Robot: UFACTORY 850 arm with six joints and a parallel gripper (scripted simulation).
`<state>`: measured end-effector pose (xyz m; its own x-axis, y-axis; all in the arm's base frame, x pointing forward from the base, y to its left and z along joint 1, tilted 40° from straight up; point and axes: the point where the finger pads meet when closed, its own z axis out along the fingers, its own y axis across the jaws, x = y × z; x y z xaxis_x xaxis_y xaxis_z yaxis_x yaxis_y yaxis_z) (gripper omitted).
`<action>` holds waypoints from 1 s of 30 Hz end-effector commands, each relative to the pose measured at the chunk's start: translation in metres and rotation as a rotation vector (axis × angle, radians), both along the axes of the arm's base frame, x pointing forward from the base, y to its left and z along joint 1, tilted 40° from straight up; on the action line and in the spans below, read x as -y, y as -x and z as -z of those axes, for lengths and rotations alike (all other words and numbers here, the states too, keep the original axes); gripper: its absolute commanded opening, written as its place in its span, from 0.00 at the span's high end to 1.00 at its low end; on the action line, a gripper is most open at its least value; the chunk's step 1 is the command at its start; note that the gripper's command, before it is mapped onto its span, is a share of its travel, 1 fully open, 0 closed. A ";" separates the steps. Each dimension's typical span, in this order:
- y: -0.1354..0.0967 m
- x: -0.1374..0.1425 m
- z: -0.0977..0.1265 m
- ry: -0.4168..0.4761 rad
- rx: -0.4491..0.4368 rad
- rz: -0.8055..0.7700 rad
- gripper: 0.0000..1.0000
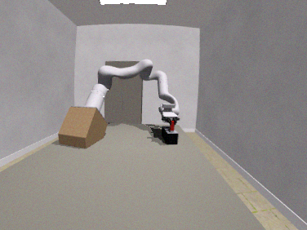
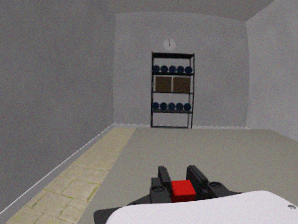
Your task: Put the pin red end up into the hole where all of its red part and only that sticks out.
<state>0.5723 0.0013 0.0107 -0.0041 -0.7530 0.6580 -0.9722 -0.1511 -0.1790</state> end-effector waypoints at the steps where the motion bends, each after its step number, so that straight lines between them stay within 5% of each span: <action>1: -0.001 0.000 -0.001 0.000 0.001 0.001 1.00; 30: 0.000 -0.001 0.003 0.000 0.001 0.001 1.00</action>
